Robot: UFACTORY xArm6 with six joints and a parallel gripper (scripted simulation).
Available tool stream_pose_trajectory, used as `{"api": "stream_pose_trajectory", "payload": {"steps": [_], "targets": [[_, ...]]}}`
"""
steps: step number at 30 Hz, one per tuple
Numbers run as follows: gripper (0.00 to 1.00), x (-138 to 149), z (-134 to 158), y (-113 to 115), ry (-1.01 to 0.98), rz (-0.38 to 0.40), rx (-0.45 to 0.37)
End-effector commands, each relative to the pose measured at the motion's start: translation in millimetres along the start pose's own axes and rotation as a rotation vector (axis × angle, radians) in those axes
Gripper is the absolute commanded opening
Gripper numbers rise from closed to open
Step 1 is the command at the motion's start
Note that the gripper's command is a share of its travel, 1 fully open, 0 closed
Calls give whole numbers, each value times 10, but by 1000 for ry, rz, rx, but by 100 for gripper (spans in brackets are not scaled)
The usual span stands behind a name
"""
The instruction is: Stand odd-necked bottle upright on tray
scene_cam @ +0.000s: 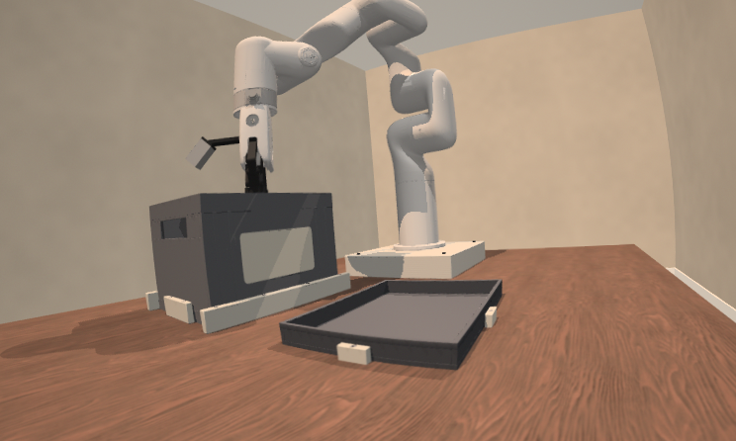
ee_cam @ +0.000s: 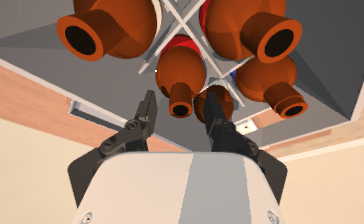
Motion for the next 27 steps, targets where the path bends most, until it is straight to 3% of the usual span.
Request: {"api": "stream_pose_trajectory", "payload": {"steps": [1,26,27], "targets": [[65,-8,-8,-6,0,-3,3],[65,-8,-8,-41,0,-3,3],[0,-8,-8,-41,0,-3,3]]}}
Point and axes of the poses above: the point where the finger pads meet when closed, its own y axis back along the fingers, its own x axis across the jaws, z = x × y, the point moved 8 cm from there along y, back along the fingers, and after that the axes turned 12 degrees about -y, right-handed, at the moved point
